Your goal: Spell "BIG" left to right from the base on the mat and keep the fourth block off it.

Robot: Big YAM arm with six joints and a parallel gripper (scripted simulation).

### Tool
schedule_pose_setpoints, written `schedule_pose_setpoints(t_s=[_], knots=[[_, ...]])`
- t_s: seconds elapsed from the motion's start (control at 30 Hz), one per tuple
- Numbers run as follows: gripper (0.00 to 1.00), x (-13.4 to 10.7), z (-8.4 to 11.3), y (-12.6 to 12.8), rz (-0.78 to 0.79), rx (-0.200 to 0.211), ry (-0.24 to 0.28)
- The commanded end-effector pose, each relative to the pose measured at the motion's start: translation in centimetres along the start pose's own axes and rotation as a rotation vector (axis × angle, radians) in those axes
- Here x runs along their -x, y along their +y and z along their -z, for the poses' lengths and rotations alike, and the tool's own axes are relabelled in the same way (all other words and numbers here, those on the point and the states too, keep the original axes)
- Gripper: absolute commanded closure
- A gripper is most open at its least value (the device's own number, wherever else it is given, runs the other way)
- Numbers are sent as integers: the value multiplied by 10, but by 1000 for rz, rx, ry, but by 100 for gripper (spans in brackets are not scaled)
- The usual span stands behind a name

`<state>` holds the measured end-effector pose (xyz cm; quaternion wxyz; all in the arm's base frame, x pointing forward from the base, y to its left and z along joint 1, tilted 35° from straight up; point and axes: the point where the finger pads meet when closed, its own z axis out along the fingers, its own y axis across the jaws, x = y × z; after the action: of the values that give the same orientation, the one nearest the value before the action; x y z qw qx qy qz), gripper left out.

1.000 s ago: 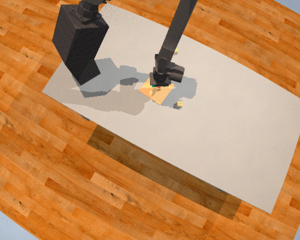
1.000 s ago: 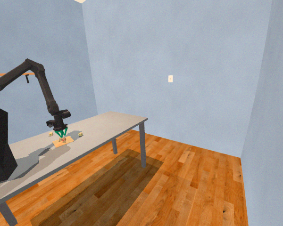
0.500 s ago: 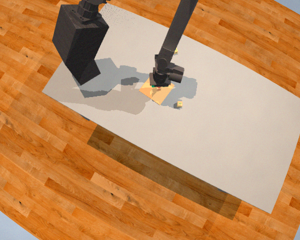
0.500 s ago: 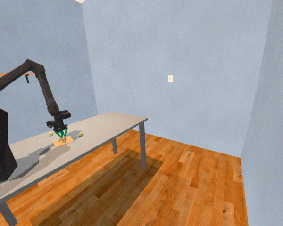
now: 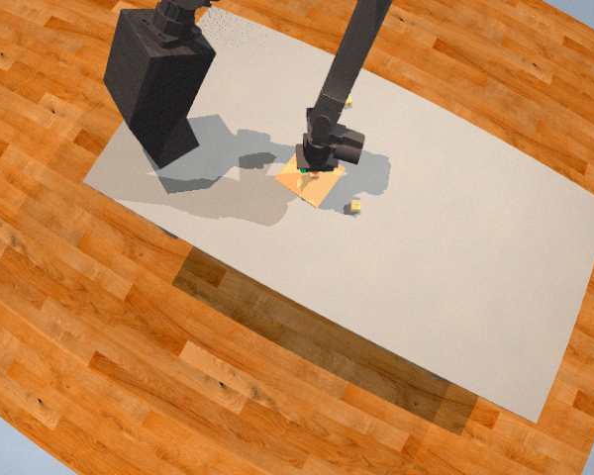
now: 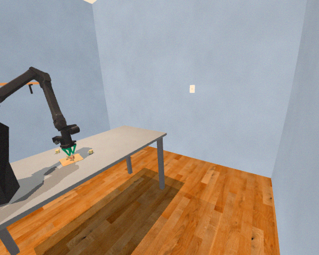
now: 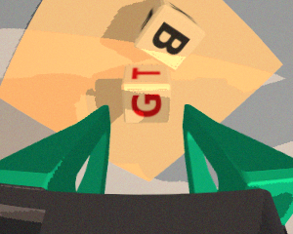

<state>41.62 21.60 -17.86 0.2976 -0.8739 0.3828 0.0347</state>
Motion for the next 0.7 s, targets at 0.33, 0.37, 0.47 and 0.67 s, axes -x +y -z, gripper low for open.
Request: schedule_pose_setpoints(t_s=[0.33,0.37,0.47,0.67], knots=[[61,3,-6,1,0,1,-3],[61,3,-7,-1,1,0,-3],[61,3,-10,-1,1,-2,-2],[61,3,-20,-1,1,-1,-2]])
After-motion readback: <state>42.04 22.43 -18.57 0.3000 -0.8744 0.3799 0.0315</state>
